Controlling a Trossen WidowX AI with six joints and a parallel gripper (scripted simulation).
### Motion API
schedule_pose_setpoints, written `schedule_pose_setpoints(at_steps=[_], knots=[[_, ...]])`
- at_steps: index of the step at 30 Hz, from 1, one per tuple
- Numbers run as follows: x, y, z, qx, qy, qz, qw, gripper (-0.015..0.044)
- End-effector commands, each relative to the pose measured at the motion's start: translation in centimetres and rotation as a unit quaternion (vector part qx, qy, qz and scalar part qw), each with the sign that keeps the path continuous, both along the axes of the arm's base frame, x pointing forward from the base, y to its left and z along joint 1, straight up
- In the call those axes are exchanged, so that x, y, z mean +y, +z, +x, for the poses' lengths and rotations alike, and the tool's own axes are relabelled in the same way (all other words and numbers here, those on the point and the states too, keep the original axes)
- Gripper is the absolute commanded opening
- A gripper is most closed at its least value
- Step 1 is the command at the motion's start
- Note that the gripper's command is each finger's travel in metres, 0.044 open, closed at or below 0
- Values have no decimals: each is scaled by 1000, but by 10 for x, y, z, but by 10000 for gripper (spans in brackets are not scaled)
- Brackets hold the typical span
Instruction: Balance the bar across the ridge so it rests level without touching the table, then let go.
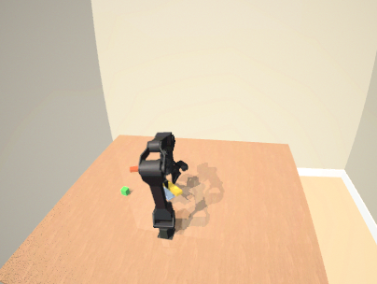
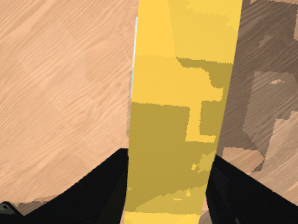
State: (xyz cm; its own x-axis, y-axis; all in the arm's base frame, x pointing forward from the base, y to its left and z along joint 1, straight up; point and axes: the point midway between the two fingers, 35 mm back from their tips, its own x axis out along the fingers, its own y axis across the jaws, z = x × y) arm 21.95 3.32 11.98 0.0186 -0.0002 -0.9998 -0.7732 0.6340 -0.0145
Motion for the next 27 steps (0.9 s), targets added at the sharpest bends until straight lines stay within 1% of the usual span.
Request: schedule_pose_setpoints(at_steps=[1,27], knots=[[0,-1,0,-1,1,2,1000,0],[1,-3,1,-1,1,2,1000,0]])
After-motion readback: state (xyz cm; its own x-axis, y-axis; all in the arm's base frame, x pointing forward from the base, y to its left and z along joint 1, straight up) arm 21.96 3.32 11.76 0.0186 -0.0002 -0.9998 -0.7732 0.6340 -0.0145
